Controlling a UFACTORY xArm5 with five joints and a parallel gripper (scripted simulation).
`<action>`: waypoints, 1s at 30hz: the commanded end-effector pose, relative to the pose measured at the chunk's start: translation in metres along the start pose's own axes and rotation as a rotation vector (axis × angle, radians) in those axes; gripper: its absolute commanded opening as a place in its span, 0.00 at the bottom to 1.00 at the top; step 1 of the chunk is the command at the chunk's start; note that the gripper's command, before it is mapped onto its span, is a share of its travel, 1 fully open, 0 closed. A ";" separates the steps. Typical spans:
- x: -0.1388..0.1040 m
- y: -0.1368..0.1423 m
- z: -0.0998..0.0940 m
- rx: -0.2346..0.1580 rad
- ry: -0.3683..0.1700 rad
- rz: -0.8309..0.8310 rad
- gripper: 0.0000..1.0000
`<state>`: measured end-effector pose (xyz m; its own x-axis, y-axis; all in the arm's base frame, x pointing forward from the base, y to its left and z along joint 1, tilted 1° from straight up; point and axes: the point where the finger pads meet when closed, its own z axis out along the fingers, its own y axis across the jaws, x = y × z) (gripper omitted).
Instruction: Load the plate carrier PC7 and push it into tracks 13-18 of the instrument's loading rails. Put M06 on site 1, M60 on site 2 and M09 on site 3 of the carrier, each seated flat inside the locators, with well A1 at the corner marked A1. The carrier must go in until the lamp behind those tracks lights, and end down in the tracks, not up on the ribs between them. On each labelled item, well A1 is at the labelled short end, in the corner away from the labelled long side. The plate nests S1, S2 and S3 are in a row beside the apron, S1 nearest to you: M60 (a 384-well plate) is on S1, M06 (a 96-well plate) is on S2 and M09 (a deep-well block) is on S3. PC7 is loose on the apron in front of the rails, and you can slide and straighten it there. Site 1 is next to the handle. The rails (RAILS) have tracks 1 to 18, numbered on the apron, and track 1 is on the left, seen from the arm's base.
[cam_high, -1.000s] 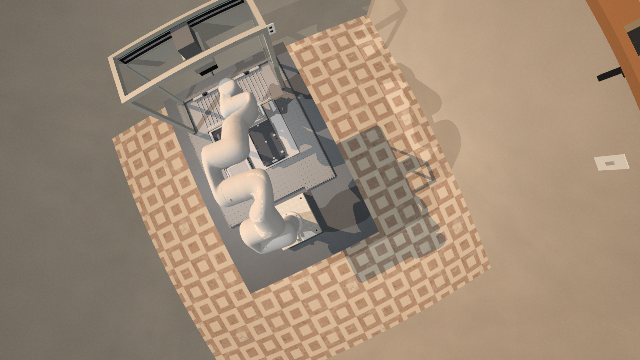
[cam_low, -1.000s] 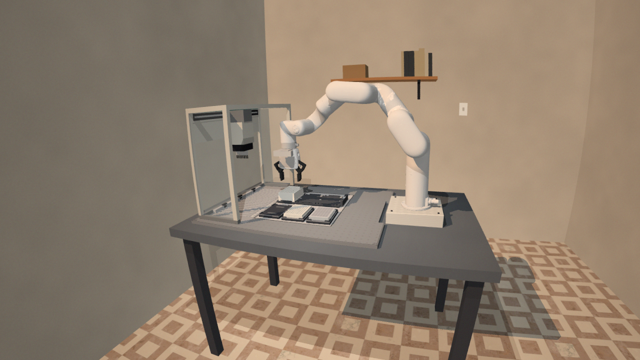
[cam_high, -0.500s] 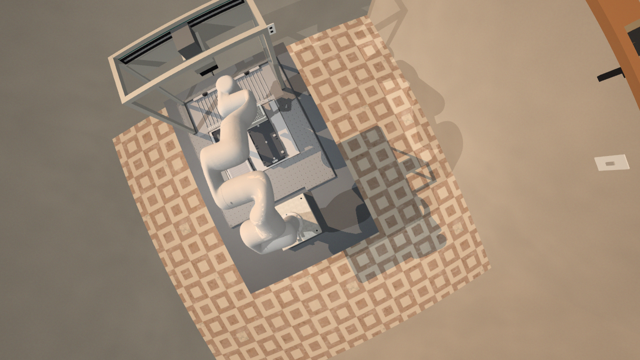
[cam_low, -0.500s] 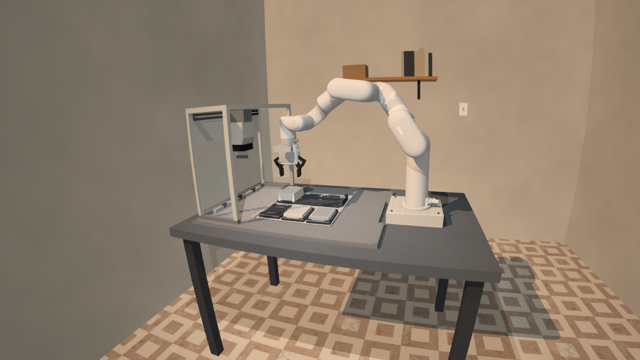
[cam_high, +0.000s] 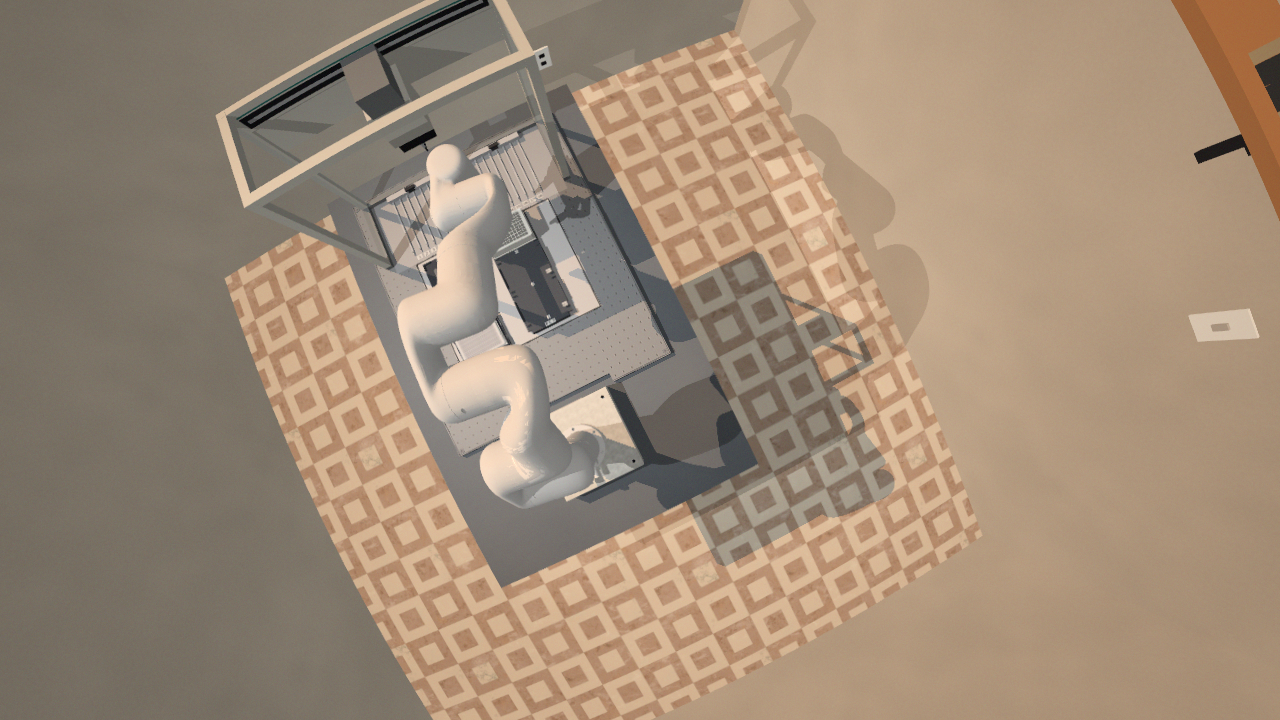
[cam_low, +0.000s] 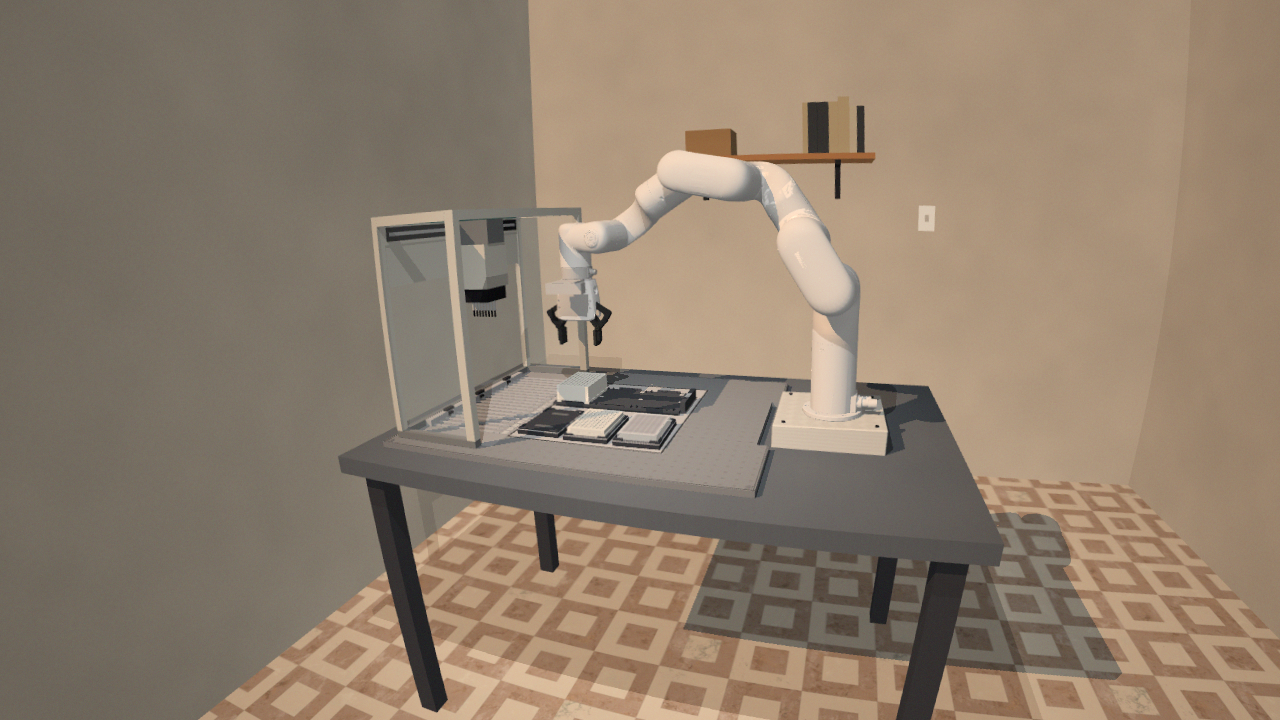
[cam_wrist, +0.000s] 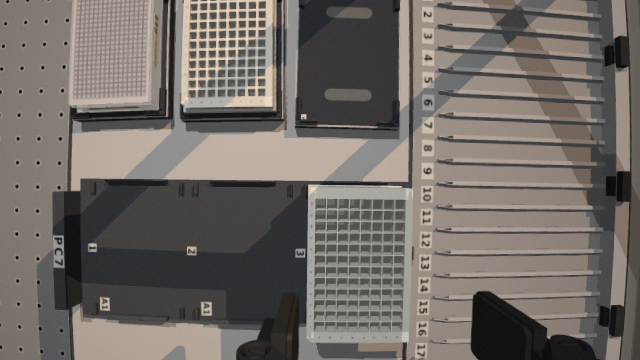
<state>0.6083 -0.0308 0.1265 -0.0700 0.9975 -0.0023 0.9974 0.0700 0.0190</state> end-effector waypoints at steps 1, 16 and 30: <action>0.000 0.001 -0.009 -0.005 0.003 0.000 1.00; 0.000 0.001 -0.020 -0.005 0.003 0.000 1.00; 0.019 -0.021 -0.017 -0.005 0.003 -0.024 1.00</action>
<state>0.5972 -0.0231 0.1428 -0.0897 0.9960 -0.0021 0.9958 0.0897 0.0161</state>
